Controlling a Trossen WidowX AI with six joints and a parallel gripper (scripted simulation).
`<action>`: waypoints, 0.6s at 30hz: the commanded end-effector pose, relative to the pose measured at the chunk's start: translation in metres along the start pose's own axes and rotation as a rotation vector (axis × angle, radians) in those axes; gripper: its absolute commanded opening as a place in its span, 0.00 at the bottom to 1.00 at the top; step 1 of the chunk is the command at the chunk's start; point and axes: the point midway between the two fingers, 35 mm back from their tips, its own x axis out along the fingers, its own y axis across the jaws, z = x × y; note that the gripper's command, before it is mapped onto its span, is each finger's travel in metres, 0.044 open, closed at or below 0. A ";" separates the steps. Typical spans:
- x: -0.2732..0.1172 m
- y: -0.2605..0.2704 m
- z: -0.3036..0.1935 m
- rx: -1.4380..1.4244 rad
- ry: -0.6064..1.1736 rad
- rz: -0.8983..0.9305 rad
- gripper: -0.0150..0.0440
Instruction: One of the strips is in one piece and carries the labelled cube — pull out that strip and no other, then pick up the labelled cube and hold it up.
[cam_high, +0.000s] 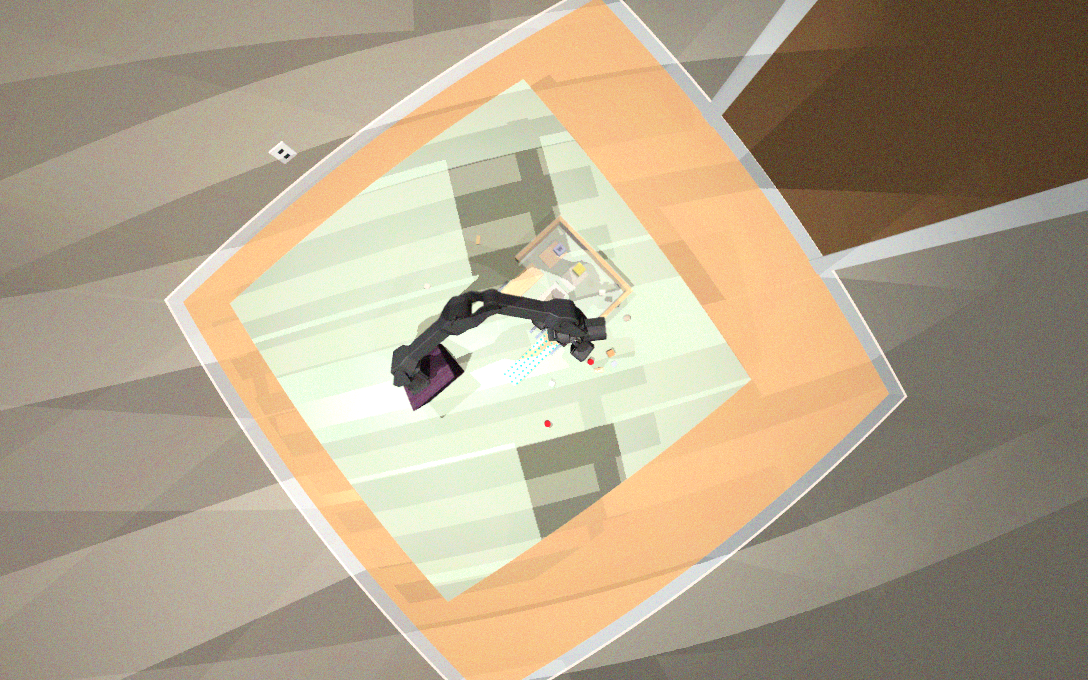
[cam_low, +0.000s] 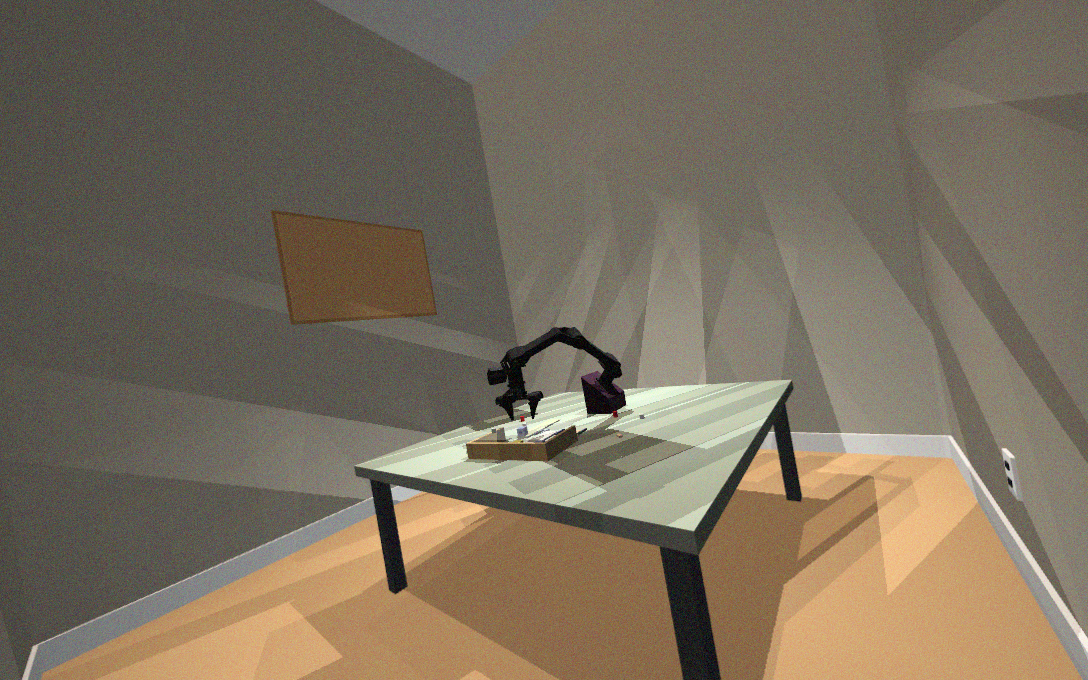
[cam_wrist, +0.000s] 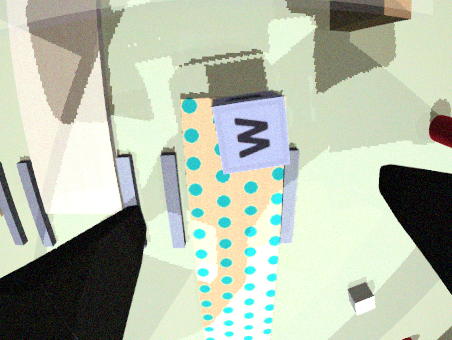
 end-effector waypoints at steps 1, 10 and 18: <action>-0.003 -0.001 0.013 0.006 -0.005 0.001 1.00; 0.006 -0.001 0.016 0.006 -0.005 0.002 0.68; 0.020 -0.002 0.016 0.006 -0.005 0.002 0.68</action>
